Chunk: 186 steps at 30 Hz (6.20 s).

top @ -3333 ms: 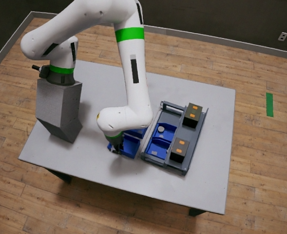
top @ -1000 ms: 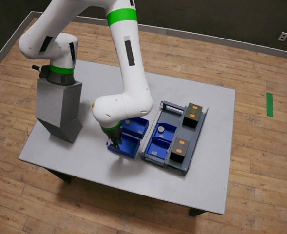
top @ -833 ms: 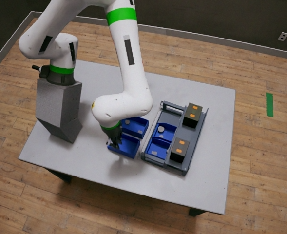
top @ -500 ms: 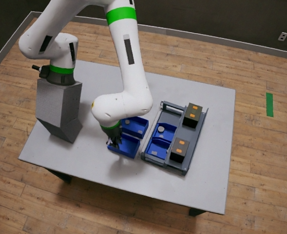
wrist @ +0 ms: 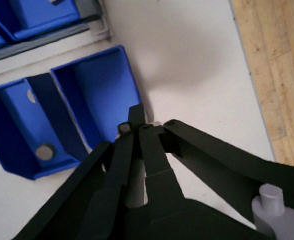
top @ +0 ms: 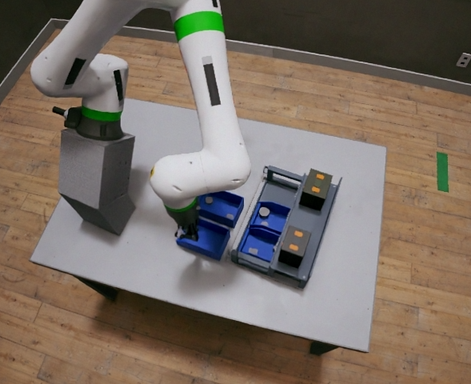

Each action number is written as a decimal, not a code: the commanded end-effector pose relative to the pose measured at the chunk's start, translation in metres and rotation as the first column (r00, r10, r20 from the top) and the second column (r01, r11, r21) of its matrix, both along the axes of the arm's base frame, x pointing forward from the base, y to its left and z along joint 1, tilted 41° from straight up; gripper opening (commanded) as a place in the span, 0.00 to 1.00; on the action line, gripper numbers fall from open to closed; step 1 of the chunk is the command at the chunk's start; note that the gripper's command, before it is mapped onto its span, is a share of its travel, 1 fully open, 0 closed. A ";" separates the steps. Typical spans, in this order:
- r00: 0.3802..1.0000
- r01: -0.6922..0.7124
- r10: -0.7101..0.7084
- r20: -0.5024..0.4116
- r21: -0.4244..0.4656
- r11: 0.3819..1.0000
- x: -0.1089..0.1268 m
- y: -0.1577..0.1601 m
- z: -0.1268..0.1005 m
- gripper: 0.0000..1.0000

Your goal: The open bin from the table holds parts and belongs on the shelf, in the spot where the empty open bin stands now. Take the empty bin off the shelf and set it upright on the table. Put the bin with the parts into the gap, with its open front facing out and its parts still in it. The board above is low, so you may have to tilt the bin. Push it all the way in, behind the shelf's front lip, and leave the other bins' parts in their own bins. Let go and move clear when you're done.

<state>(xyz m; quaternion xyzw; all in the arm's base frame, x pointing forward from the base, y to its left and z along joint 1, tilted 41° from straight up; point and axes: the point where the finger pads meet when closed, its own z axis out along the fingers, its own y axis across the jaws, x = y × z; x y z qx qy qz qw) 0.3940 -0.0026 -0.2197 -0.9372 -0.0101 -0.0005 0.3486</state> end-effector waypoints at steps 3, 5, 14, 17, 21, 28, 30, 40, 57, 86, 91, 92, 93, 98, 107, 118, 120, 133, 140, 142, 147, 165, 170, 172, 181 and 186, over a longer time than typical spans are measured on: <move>1.000 0.000 0.000 0.001 -0.001 1.000 0.000 -0.001 0.000 0.10; 1.000 0.000 0.000 0.001 -0.001 1.000 0.000 -0.001 0.000 0.10; 1.000 0.001 -0.001 0.001 -0.002 1.000 0.002 0.006 0.008 0.10; 1.000 0.001 -0.001 0.001 -0.005 1.000 0.005 0.037 0.040 0.10; 1.000 0.001 -0.001 0.001 -0.004 1.000 0.002 0.075 0.078 0.10; 1.000 0.001 -0.001 0.001 -0.001 1.000 -0.003 0.096 0.097 0.10; 1.000 0.001 -0.001 0.001 -0.001 1.000 -0.003 0.096 0.097 0.10; 1.000 0.001 -0.001 0.001 -0.001 1.000 -0.003 0.096 0.097 0.24; 1.000 0.001 -0.001 0.001 -0.001 1.000 -0.003 0.096 0.097 0.24; 1.000 0.001 -0.001 0.001 -0.001 1.000 -0.003 0.104 0.087 0.24; 1.000 0.001 -0.001 0.001 -0.001 1.000 -0.003 0.109 0.081 0.24; 1.000 0.001 -0.001 0.001 -0.001 1.000 -0.003 0.111 0.080 0.24; 1.000 0.001 -0.001 0.001 -0.001 1.000 -0.003 0.112 0.078 0.24; 1.000 0.001 -0.001 0.001 -0.001 1.000 -0.003 0.119 0.070 0.24; 1.000 0.001 -0.001 0.001 -0.001 1.000 -0.003 0.128 0.060 0.24; 1.000 0.001 -0.001 0.001 -0.001 1.000 -0.003 0.138 0.048 0.24; 1.000 0.001 -0.001 0.001 -0.001 1.000 -0.003 0.138 0.048 0.24; 1.000 0.001 -0.001 0.001 -0.001 1.000 -0.003 0.140 0.046 0.24; 1.000 0.001 -0.001 0.001 -0.001 1.000 -0.003 0.140 0.046 0.24; 1.000 0.001 -0.001 0.001 -0.001 1.000 -0.003 0.140 0.046 0.24; 1.000 0.001 -0.001 0.001 -0.001 1.000 -0.003 0.140 0.046 0.24; 1.000 0.001 -0.001 0.001 -0.001 1.000 -0.002 0.140 0.045 0.24; 1.000 0.001 -0.001 0.001 -0.001 1.000 -0.002 0.140 0.045 0.24; 1.000 0.001 -0.001 0.001 -0.001 1.000 -0.002 0.140 0.045 0.24; 1.000 0.001 -0.001 0.001 -0.001 1.000 -0.002 0.140 0.045 0.24; 1.000 0.001 -0.001 0.001 -0.001 1.000 -0.002 0.142 0.042 0.24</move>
